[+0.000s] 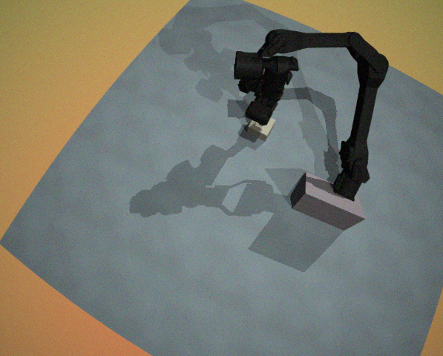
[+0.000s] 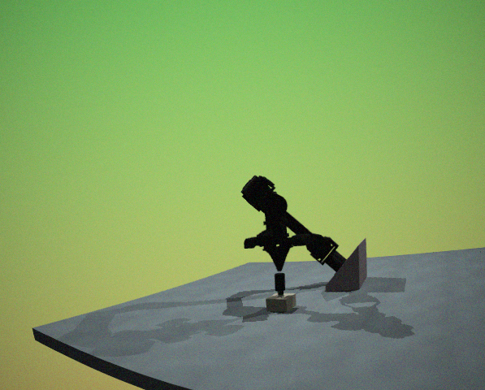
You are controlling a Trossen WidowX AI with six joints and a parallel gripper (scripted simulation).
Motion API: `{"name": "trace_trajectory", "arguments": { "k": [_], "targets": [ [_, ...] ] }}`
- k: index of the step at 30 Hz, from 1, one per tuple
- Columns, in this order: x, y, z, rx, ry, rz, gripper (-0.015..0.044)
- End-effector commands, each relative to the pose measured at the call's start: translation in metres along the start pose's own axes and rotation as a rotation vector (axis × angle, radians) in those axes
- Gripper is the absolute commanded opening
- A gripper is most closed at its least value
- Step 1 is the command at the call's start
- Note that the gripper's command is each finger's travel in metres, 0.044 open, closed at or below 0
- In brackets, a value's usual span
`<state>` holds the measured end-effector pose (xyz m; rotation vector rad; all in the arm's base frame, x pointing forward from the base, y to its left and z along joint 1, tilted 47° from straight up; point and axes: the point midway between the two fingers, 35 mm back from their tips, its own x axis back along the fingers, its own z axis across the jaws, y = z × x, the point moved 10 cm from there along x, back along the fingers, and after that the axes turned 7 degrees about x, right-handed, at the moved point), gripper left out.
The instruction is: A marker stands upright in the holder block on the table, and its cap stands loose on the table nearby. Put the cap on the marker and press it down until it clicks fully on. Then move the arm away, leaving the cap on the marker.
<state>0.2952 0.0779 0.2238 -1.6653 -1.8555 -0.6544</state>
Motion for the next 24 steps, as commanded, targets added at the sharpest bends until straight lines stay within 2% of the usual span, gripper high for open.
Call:
{"name": "trace_trajectory", "arguments": {
  "k": [1,3,8,24],
  "targets": [
    [0.053,-0.015,-0.005,0.05,0.043,-0.139,0.0],
    [0.074,-0.024,-0.007,0.076,0.061,-0.194,0.0],
    [0.077,-0.025,-0.008,0.079,0.063,-0.201,0.0],
    [0.077,-0.025,-0.008,0.079,0.063,-0.201,0.042]
  ]
}}
